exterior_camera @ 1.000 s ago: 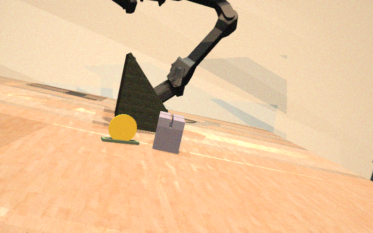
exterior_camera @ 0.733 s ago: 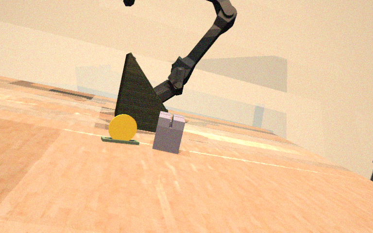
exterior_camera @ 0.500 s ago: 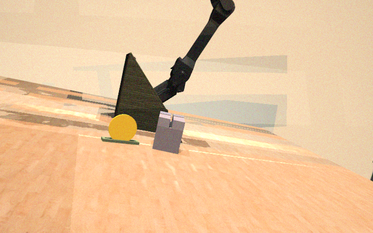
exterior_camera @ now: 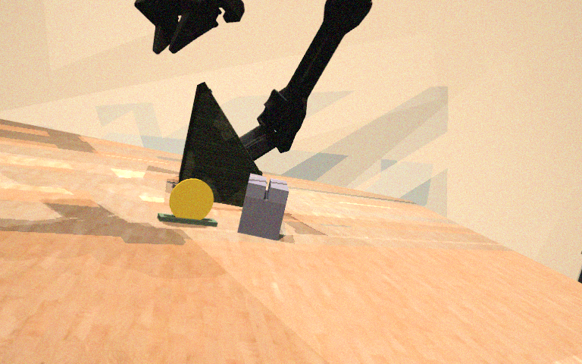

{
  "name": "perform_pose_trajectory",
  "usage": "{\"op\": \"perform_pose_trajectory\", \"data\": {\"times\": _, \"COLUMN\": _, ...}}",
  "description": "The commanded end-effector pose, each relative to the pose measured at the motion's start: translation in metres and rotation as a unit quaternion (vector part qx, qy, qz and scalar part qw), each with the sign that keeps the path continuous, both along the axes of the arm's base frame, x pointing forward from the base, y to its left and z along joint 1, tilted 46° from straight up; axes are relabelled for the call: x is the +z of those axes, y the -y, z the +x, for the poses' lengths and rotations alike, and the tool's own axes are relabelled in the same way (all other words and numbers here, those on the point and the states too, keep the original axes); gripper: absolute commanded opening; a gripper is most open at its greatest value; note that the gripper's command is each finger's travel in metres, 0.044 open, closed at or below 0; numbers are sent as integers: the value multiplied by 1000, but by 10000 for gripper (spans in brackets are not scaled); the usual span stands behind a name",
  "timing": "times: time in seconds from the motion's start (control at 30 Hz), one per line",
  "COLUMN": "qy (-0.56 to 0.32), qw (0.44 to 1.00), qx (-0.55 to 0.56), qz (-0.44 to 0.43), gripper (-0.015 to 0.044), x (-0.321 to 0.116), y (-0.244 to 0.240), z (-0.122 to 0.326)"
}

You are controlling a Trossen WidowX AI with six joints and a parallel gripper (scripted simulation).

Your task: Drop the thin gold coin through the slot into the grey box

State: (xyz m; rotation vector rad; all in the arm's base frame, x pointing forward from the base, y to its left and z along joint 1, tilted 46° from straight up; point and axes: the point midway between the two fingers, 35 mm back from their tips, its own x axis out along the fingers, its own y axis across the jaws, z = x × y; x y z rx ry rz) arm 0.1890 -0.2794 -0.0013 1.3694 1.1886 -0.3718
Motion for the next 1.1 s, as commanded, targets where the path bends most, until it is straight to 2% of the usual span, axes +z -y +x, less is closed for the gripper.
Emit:
{"op": "perform_pose_trajectory", "data": {"times": 0.0, "qy": -90, "qw": 990, "qx": -18, "qz": 108, "gripper": 161, "x": -9, "y": -52, "z": 41}}
{"op": "perform_pose_trajectory", "data": {"times": 0.13, "qy": -203, "qw": 961, "qx": -40, "qz": 185, "gripper": 161, "x": -15, "y": -102, "z": 69}}
{"op": "perform_pose_trajectory", "data": {"times": 0.2, "qy": -224, "qw": 954, "qx": -45, "qz": 195, "gripper": 161, "x": -15, "y": -111, "z": 72}}
{"op": "perform_pose_trajectory", "data": {"times": 0.47, "qy": -224, "qw": 954, "qx": -45, "qz": 195, "gripper": 161, "x": -15, "y": -112, "z": 82}}
{"op": "perform_pose_trajectory", "data": {"times": 0.6, "qy": -223, "qw": 954, "qx": -45, "qz": 196, "gripper": 161, "x": -37, "y": -134, "z": 85}}
{"op": "perform_pose_trajectory", "data": {"times": 1.07, "qy": -222, "qw": 954, "qx": -45, "qz": 196, "gripper": 161, "x": -54, "y": -148, "z": 89}}
